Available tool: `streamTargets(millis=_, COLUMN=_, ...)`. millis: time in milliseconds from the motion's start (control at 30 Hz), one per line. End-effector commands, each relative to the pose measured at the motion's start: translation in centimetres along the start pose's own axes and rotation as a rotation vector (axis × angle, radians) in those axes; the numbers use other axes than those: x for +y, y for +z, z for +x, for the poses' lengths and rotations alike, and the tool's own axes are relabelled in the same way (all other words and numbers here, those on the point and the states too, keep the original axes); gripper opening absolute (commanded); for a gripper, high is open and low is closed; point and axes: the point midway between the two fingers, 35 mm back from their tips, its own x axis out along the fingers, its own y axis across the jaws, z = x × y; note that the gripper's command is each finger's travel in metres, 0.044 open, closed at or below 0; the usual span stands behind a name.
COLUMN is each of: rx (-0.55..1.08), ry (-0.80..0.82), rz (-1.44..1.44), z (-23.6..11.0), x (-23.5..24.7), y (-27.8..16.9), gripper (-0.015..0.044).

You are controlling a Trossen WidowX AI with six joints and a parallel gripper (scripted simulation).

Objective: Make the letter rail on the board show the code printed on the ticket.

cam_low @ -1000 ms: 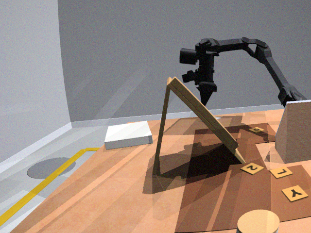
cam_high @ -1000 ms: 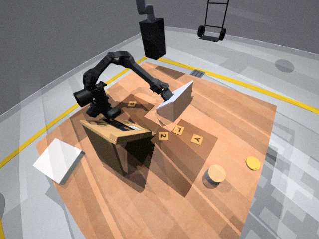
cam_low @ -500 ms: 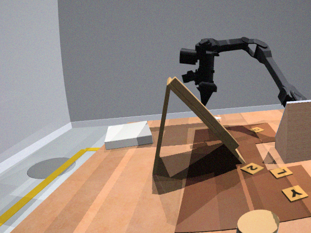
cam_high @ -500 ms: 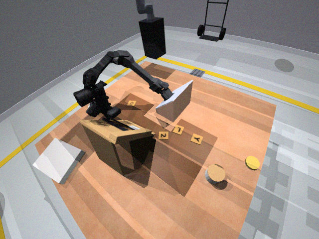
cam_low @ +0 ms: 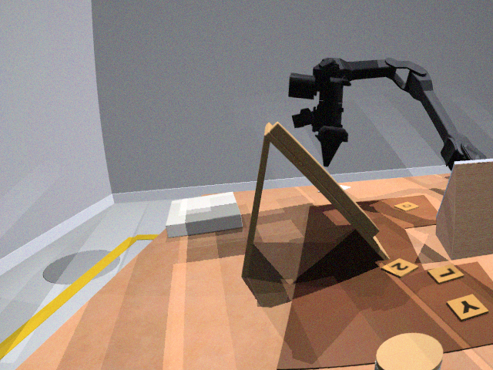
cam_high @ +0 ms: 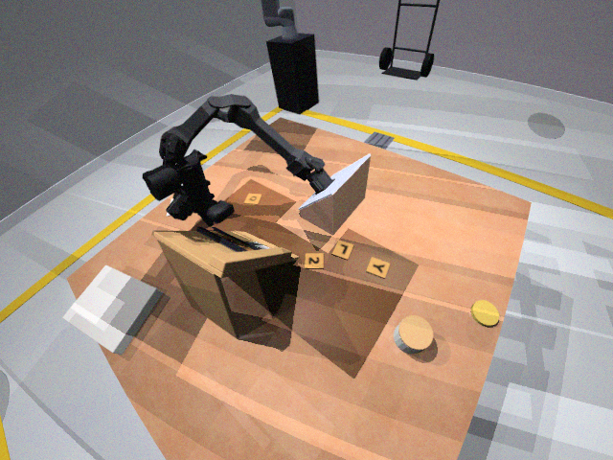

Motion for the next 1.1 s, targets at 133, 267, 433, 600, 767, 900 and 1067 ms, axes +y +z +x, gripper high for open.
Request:
streamTargets(millis=133, rx=-0.001, ry=0.003, rz=-0.001, z=-1.0, x=0.1, y=-0.9, gripper=0.0)
streamTargets(millis=267, rx=-0.001, ry=0.003, rz=-0.001, z=-1.2, x=0.2, y=-1.1, gripper=0.0)
streamTargets(millis=433, rx=-0.112, ry=-0.022, rz=-0.009, z=-4.0, x=2.1, y=-1.4, gripper=0.0105)
streamTargets(millis=600, rx=-0.344, ry=-0.04, rz=-0.017, z=-8.8, x=5.9, y=-3.7, gripper=0.0236)
streamTargets(millis=767, rx=-0.577, ry=-0.017, rz=-0.013, z=-12.1, x=9.2, y=-7.0, gripper=0.0367)
streamTargets(millis=900, rx=-0.69, ry=0.011, rz=-0.007, z=-13.2, x=10.7, y=-8.7, gripper=0.044)
streamTargets(millis=1067, rx=-0.69, ry=0.011, rz=-0.007, z=-13.2, x=10.7, y=-8.7, gripper=0.044)
